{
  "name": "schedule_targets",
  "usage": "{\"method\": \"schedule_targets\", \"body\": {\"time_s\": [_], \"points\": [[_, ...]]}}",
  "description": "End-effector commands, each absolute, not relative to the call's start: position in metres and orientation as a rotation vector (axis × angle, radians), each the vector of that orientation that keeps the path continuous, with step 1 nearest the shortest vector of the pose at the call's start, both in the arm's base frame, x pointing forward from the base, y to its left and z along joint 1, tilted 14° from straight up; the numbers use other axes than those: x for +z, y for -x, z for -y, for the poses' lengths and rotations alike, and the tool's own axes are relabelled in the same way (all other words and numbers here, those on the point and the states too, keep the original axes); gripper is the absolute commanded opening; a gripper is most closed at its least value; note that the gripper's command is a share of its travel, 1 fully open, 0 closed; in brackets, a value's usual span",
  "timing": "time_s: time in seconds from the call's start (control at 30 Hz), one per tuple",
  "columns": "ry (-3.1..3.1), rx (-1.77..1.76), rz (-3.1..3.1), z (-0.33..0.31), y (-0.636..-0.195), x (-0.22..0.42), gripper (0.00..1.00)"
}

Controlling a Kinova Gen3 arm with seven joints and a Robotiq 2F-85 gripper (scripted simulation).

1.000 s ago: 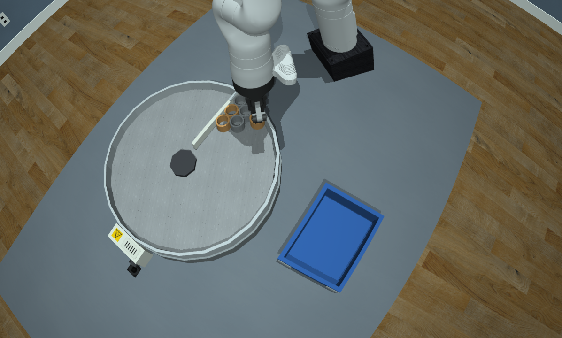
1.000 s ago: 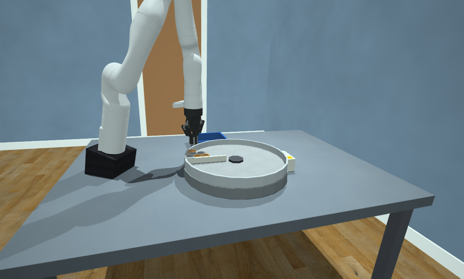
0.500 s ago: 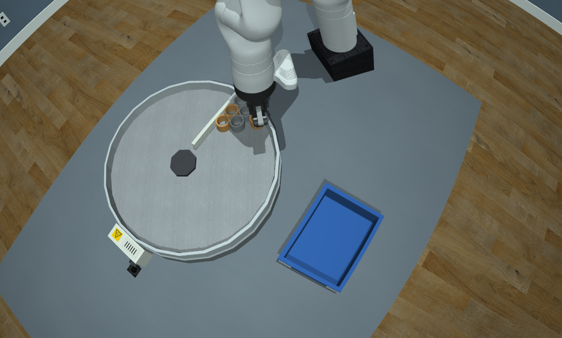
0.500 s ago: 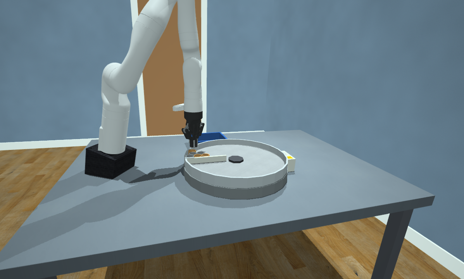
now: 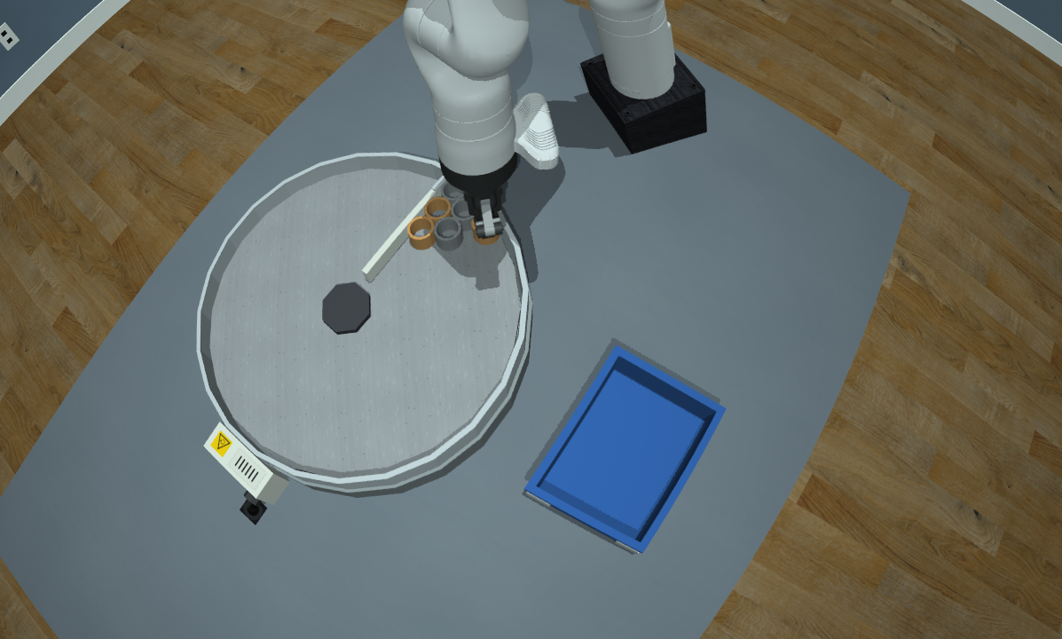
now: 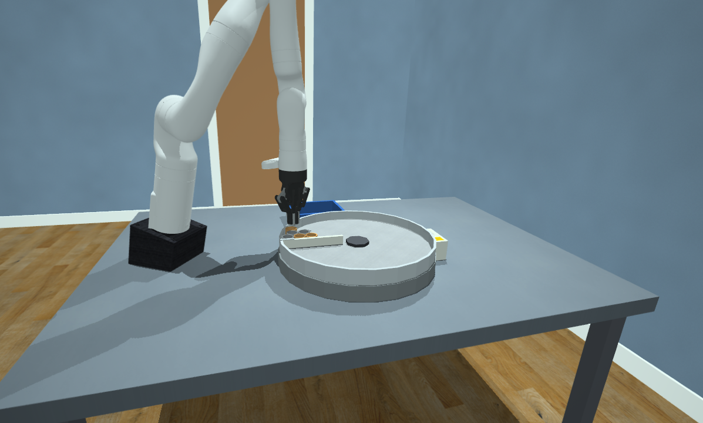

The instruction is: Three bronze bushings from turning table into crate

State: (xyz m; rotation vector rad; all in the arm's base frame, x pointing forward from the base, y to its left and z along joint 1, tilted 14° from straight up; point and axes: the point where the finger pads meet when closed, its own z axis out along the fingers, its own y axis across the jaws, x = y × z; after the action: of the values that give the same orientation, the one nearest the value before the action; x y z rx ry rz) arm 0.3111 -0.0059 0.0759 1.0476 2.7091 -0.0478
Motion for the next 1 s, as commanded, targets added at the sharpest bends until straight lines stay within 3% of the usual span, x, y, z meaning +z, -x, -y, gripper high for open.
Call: {"method": "schedule_targets", "body": {"time_s": [0.0, 0.97], "points": [[-1.048, -0.047, -2.708, 0.0061, -0.3112, 0.0760, 0.14], [-1.048, -0.047, -2.708, 0.0068, -0.3126, 0.0697, 0.14]]}}
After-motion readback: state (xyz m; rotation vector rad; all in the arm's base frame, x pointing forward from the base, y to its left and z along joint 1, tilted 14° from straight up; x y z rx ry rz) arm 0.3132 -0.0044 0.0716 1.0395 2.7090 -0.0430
